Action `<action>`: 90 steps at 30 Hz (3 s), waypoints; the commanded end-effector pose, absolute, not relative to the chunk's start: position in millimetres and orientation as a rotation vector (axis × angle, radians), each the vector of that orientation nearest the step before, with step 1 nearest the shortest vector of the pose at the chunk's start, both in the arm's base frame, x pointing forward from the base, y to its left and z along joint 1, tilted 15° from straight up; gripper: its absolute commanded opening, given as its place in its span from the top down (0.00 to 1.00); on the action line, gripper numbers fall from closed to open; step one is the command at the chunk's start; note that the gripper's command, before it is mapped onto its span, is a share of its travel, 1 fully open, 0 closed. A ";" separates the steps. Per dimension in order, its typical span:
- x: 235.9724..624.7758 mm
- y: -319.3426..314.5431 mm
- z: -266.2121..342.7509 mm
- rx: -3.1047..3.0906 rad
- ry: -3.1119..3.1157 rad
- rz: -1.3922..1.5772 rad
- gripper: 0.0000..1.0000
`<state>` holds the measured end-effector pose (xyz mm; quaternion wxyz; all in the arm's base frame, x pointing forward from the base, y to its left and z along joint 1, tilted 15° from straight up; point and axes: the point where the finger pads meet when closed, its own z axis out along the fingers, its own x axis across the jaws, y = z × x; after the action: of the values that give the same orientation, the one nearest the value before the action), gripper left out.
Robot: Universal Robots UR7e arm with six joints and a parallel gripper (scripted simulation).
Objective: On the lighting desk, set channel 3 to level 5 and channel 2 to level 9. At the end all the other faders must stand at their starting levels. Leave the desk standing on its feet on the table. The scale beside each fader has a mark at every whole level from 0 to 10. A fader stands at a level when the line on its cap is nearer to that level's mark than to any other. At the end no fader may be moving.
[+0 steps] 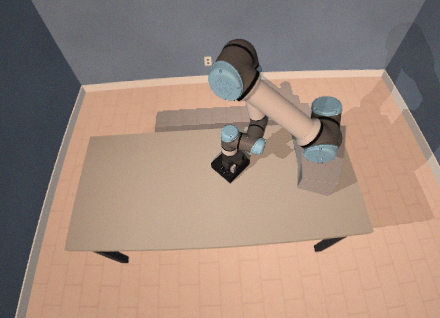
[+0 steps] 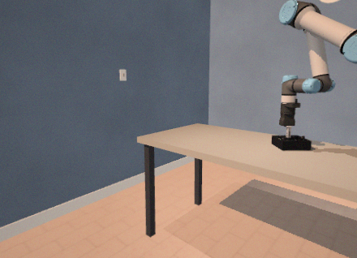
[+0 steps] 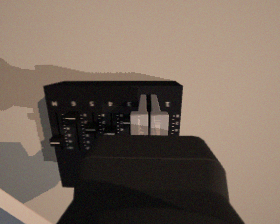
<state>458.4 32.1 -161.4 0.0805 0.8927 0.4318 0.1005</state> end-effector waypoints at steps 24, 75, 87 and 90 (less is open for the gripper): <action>458.8 32.1 -161.0 2.668 1.291 0.302 1.00; 462.0 31.2 -172.5 2.668 1.291 0.302 1.00; 463.5 30.1 -172.0 2.668 1.291 0.302 1.00; 464.1 29.6 -171.8 2.668 1.291 0.302 1.00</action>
<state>462.9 30.2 -172.5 0.0805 0.8927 0.4318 0.1005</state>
